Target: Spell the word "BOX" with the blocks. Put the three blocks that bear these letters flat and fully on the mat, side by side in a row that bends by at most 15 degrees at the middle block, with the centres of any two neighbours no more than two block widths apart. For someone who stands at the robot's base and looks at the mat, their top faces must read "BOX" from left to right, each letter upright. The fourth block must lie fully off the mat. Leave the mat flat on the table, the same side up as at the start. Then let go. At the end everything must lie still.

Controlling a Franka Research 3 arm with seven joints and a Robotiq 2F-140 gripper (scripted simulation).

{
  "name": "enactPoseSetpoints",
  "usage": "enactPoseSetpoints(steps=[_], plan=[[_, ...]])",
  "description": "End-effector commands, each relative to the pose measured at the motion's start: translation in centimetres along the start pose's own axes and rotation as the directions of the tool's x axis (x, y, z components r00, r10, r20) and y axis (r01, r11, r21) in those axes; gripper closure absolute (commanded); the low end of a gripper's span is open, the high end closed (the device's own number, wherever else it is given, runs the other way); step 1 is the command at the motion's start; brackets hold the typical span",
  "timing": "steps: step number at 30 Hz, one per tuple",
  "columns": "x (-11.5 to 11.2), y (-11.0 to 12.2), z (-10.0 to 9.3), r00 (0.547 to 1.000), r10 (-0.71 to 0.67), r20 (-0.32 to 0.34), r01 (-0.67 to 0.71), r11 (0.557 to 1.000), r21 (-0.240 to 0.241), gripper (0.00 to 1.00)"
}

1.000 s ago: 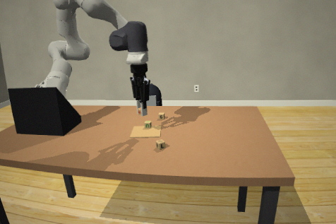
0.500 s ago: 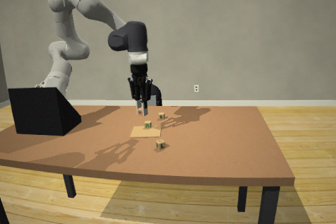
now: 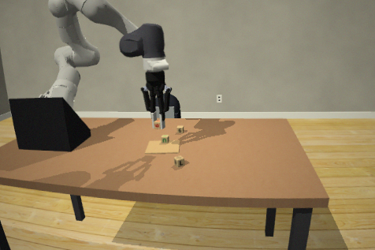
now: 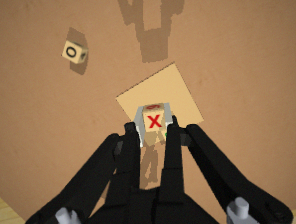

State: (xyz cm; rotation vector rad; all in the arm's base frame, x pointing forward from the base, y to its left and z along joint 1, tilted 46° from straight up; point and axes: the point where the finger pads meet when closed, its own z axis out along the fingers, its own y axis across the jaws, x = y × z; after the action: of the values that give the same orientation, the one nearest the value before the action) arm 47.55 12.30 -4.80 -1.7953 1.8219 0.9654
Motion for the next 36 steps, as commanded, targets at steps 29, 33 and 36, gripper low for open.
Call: enactPoseSetpoints(steps=[29, 33, 36], plan=[[0.60, -0.04, -0.15, 0.834, -0.552, -0.007, 0.552, 0.834, -0.009, 0.84], [0.64, -0.07, -0.17, 0.798, -0.603, -0.007, 0.603, 0.798, -0.009, 0.84], [0.67, -0.09, -0.18, 0.767, -0.641, -0.007, 0.641, 0.767, -0.009, 0.84]])
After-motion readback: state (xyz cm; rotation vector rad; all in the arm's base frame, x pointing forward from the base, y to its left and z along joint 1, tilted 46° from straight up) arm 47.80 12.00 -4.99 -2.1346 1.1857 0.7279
